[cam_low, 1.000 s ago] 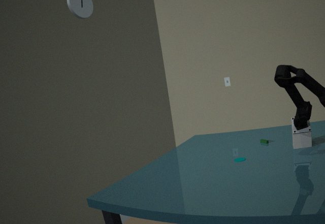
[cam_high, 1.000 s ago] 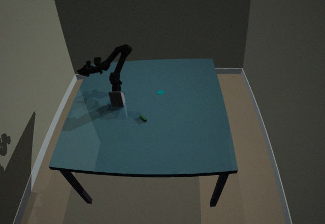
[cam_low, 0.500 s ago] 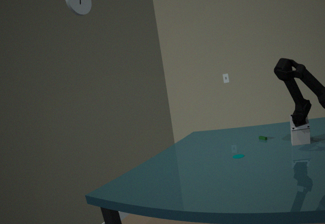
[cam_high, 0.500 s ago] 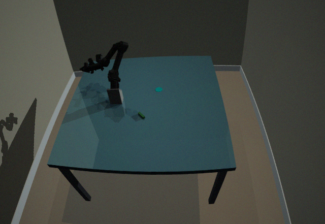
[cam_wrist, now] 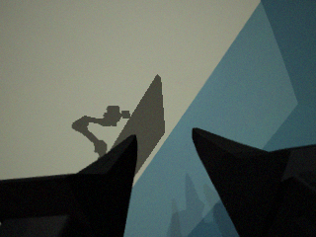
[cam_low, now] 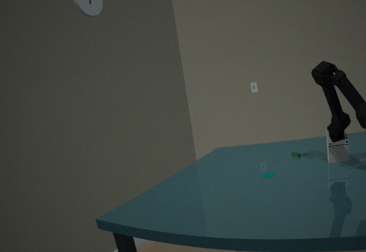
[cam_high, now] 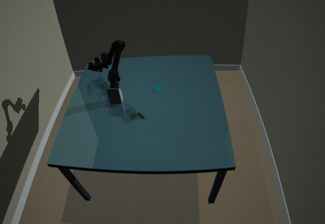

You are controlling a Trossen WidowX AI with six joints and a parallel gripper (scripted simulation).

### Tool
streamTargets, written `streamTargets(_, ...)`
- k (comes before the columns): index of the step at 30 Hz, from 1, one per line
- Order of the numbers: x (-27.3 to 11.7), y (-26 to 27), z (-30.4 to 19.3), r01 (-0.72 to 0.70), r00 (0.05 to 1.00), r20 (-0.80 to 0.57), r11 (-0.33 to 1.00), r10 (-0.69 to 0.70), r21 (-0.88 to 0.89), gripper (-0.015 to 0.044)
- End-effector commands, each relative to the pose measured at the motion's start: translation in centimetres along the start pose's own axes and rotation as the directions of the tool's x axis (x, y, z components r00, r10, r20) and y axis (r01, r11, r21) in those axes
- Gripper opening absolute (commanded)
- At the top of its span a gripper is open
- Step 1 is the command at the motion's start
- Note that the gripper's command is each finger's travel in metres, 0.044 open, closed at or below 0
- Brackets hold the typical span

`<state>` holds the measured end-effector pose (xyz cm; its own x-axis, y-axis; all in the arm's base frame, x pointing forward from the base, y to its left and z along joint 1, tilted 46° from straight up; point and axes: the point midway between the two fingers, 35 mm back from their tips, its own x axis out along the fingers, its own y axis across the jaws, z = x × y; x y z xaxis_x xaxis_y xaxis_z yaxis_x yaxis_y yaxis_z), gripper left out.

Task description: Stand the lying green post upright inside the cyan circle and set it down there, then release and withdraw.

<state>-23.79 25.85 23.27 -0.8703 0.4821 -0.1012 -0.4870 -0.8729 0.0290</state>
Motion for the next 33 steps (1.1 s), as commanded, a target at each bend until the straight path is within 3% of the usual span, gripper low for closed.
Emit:
streamTargets(1,-0.6,-2.5,0.4,0.077,0.997,-0.001,0.997,-0.077,0.015,0.0233)
streamTargets(17,-6.2,-13.3,2.3,0.417,0.908,0.009,0.907,-0.418,0.054,0.0233)
streamTargets(33,-15.5,-21.8,3.9,0.704,0.707,0.005,0.704,-0.707,0.092,0.0233)
